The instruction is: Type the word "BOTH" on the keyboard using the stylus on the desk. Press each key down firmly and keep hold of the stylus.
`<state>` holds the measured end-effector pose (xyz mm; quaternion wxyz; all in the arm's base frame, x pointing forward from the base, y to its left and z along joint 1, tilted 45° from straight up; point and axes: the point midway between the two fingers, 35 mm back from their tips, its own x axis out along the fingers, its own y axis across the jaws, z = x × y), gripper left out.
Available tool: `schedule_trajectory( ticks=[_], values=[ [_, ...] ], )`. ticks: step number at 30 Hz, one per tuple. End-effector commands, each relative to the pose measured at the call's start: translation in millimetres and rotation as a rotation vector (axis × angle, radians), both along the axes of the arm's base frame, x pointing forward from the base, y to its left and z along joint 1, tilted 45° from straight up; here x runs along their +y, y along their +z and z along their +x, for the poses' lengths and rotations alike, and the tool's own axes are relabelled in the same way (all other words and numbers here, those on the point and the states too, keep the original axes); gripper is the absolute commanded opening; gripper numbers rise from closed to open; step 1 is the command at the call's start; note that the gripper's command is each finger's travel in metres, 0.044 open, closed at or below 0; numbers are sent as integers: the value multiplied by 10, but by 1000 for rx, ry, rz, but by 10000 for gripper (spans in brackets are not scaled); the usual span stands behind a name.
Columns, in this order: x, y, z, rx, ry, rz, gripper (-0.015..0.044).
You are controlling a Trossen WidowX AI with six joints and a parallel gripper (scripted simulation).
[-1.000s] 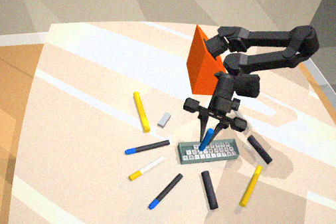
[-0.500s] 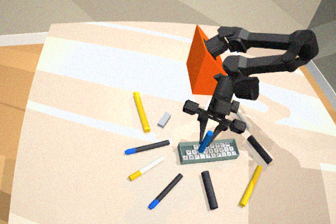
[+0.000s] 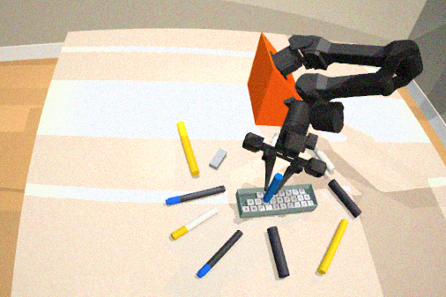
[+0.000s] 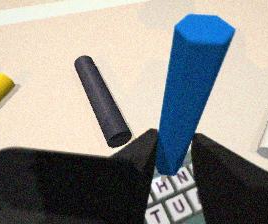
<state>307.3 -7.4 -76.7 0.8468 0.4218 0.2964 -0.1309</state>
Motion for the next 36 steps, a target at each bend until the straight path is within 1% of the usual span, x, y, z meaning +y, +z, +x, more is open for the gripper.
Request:
schedule_trajectory(
  ticks=[1, 36],
  values=[
    [0, -4, -3, 0, -7, 3, 81],
    [94, -98, 2, 0, -7, 3, 81]
  ],
)
